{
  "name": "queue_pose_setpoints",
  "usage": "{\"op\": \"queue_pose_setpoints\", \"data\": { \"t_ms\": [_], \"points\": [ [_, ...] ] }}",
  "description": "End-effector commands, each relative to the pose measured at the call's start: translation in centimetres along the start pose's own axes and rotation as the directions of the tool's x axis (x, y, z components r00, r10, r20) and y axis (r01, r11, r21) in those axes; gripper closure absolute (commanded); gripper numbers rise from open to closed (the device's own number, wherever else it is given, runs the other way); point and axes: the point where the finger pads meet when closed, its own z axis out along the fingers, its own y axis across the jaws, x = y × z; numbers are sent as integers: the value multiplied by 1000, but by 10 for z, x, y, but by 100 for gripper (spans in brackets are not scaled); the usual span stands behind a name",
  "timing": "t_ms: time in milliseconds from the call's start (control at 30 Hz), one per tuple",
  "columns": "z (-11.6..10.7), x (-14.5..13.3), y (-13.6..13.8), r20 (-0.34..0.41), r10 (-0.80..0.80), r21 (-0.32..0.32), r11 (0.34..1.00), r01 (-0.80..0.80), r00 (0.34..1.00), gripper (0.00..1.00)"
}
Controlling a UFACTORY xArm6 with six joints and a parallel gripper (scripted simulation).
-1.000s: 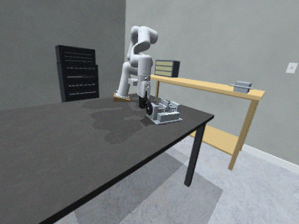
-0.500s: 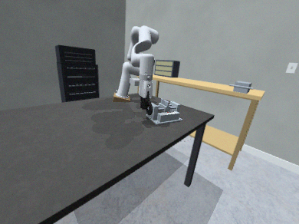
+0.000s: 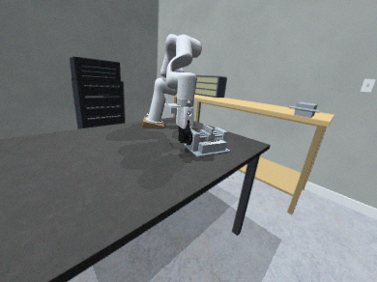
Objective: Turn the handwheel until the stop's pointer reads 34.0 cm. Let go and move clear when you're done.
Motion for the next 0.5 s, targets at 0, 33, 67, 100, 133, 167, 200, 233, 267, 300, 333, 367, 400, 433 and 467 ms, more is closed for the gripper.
{"op": "queue_pose_setpoints", "data": {
  "t_ms": [0, 33, 67, 100, 133, 167, 200, 233, 267, 300, 333, 367, 400, 433, 467],
  "points": [
    [13, 0, -1, 0, 0, -1, 1000, 0, 1000, 94],
    [15, 0, 0, 0, 0, -1, 1000, 0, 1000, 94],
    [17, 0, 1, 0, 0, -1, 1000, 0, 1000, 94],
    [20, 0, 2, 0, 0, -1, 1000, 0, 1000, 94],
    [22, 0, 3, 0, 0, -1, 1000, 0, 1000, 94],
    [24, 0, 4, 0, 0, -1, 1000, 0, 1000, 94],
    [26, 0, 6, 0, 0, -1, 1000, 0, 1000, 94],
    [27, 0, 7, 0, 0, -1, 1000, 0, 1000, 94],
    [29, 0, 9, 0, 0, -1, 1000, 0, 1000, 94],
    [30, 0, 10, 0, 0, -1, 1000, 0, 1000, 94],
    [30, 0, 10, 0, 0, -1, 1000, 0, 1000, 94],
    [30, 0, 10, 0, 0, -1, 1000, 0, 1000, 94],
    [31, 0, 12, 0, 0, -1, 1000, 0, 1000, 94],
    [32, 0, 14, 0, 0, -1, 1000, 0, 1000, 94],
    [33, 0, 15, 0, 0, -1, 1000, 0, 1000, 94]
  ]
}}
